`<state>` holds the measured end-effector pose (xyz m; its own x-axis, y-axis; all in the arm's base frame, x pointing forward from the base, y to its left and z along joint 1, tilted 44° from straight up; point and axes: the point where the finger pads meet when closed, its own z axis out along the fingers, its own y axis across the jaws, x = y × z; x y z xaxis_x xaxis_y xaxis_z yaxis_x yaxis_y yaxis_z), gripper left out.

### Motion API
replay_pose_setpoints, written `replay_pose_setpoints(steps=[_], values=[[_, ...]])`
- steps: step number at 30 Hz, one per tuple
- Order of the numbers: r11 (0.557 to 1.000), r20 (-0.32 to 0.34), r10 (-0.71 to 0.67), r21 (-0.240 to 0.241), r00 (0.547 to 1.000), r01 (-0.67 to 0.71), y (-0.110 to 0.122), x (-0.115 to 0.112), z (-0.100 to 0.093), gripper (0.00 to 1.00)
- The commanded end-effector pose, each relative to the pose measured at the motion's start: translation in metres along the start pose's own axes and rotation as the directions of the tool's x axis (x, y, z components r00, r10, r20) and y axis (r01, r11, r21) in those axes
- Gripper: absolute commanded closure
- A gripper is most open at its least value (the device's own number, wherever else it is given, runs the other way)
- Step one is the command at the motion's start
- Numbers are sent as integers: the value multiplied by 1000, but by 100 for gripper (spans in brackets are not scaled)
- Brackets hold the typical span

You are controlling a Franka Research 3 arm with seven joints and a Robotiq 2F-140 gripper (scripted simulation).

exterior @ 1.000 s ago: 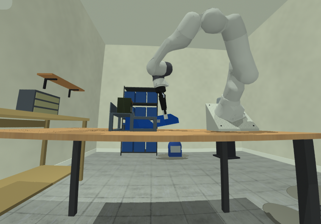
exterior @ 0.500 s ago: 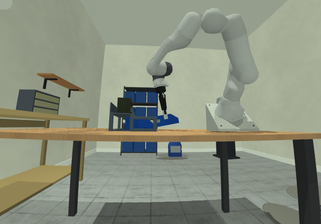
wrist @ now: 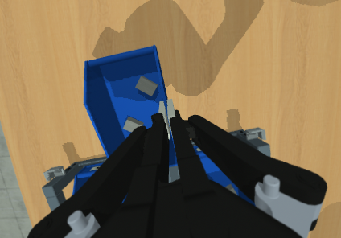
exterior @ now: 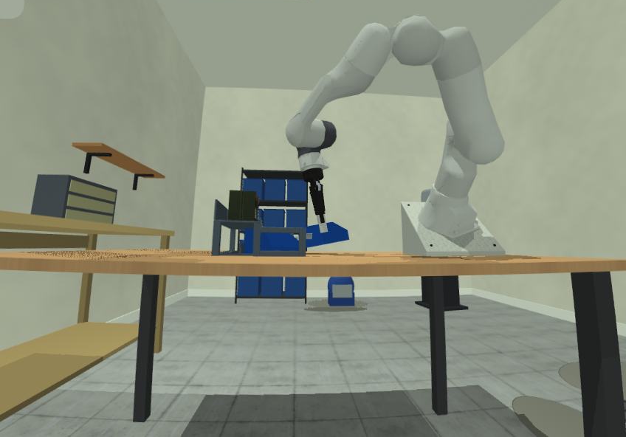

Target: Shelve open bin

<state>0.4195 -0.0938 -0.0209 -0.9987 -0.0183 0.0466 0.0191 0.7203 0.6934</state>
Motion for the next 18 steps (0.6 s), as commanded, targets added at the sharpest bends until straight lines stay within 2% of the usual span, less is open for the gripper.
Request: replay_pose_setpoints(steps=[1, 18], values=[[1000, -2, 2, 3, 1000, -2, -1, 0, -2, 100], [1000, -2, 2, 3, 1000, -2, -1, -3, -3, 100]])
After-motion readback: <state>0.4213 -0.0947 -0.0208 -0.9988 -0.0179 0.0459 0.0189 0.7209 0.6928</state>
